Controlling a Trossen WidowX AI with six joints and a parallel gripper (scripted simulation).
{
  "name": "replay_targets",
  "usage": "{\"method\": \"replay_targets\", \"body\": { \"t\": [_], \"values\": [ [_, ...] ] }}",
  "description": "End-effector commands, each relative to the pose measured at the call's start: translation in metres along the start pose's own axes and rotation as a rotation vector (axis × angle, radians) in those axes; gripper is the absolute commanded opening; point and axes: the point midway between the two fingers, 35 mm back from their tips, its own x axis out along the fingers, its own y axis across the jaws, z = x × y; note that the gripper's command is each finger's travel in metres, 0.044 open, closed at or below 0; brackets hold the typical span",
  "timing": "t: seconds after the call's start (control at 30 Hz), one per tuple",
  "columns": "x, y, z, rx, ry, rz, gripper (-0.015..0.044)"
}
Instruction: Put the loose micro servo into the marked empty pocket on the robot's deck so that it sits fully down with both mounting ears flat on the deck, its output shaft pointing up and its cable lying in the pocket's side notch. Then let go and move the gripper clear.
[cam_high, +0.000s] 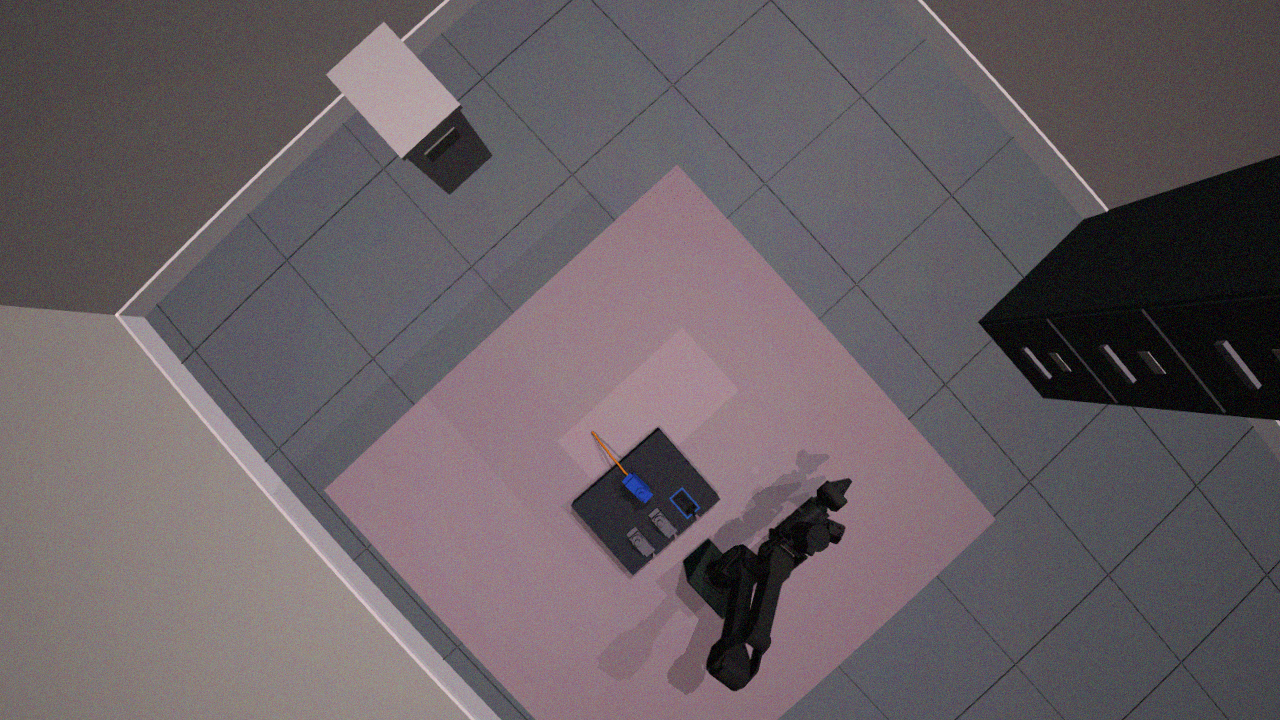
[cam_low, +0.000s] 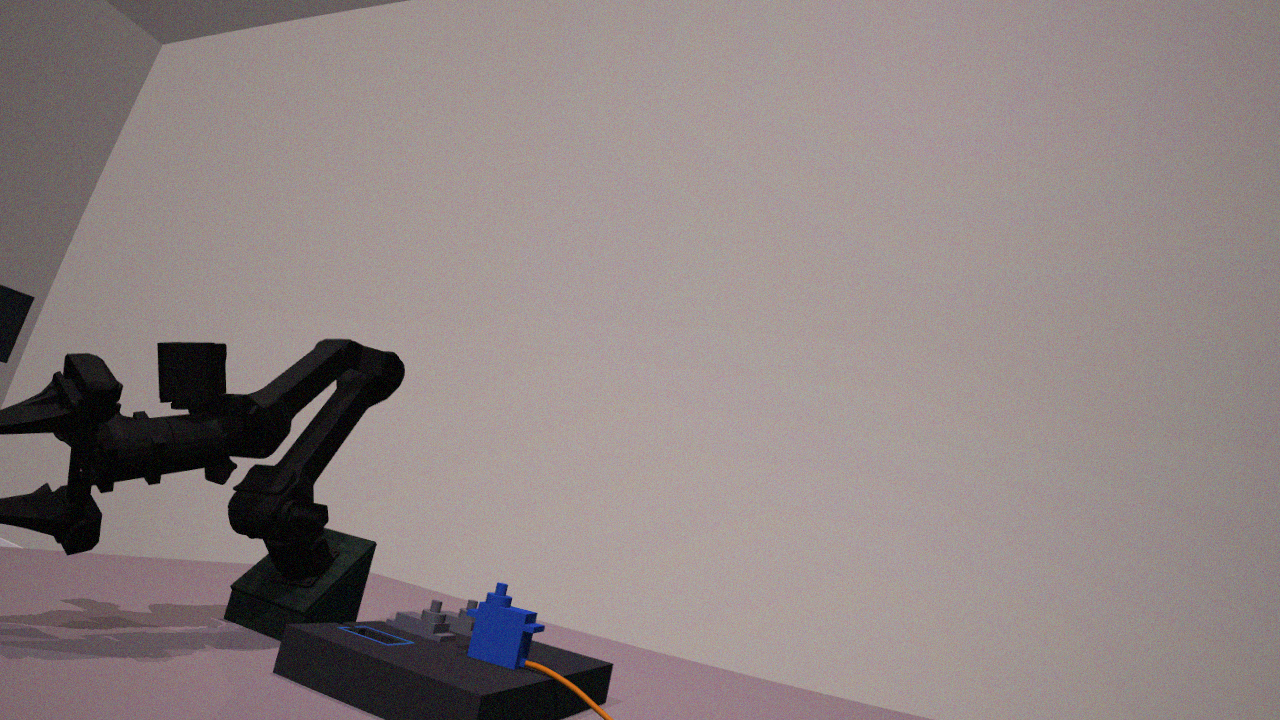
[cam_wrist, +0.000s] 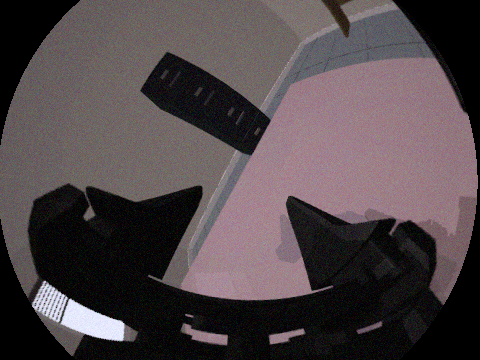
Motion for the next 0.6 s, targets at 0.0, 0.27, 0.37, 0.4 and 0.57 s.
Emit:
{"method": "replay_targets", "body": {
  "t": [0.0, 0.27, 0.37, 0.4, 0.57],
  "values": [
    [0.0, 0.0, 0.0, -0.004, 0.002, -0.001, 0.0426],
    [0.008, -0.003, -0.028, -0.043, 0.131, -0.077, 0.044],
    [0.011, -0.004, -0.044, -0.069, 0.203, -0.115, 0.044],
    [0.011, -0.005, -0.05, -0.079, 0.227, -0.127, 0.044],
    [0.012, -0.007, -0.077, -0.131, 0.348, -0.184, 0.044]
  ]
}}
